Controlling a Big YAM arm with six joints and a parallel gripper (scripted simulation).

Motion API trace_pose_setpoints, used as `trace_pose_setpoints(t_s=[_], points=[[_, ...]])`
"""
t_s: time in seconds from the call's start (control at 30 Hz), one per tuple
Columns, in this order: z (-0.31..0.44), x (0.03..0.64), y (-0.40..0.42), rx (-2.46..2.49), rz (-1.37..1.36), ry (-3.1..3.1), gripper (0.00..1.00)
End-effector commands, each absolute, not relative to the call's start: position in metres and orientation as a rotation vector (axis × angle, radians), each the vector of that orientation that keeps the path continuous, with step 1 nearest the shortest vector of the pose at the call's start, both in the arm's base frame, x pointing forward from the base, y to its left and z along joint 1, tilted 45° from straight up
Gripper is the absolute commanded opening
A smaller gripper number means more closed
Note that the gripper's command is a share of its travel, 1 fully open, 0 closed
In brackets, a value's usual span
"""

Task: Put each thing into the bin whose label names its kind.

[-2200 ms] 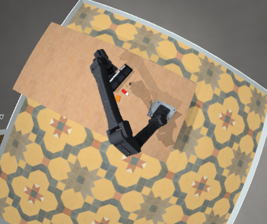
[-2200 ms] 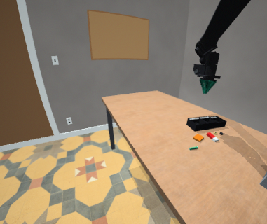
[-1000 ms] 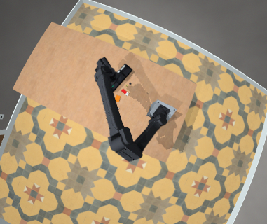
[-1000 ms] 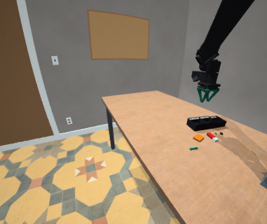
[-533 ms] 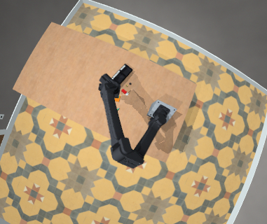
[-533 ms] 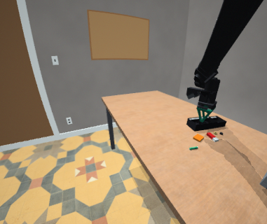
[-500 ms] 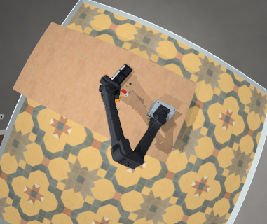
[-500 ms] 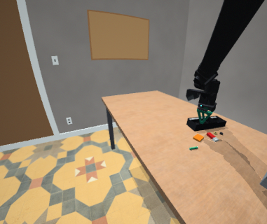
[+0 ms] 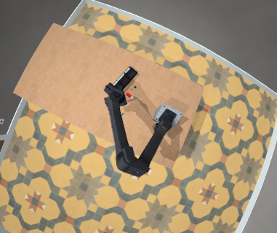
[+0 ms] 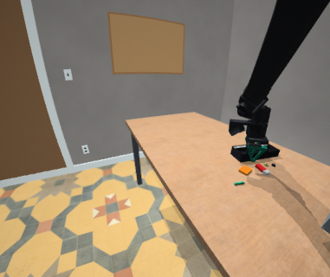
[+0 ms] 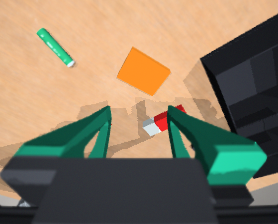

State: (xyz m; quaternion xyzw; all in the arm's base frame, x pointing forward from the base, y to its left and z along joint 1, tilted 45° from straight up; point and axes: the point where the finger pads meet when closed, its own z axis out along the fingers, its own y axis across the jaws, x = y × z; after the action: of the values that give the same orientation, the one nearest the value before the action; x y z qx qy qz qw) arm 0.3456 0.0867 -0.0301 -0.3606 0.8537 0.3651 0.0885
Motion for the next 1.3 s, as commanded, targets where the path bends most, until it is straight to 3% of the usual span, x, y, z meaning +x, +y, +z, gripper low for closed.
trace_pose_setpoints(t_s=[0.0,0.4,1.27], points=[[-0.019,0.361,0.079,-1.229,1.02,2.403,0.53],[-0.01,0.384,0.093,-1.5,0.952,2.189,0.53],[-0.028,0.356,0.077,-1.927,0.662,1.526,0.53]])
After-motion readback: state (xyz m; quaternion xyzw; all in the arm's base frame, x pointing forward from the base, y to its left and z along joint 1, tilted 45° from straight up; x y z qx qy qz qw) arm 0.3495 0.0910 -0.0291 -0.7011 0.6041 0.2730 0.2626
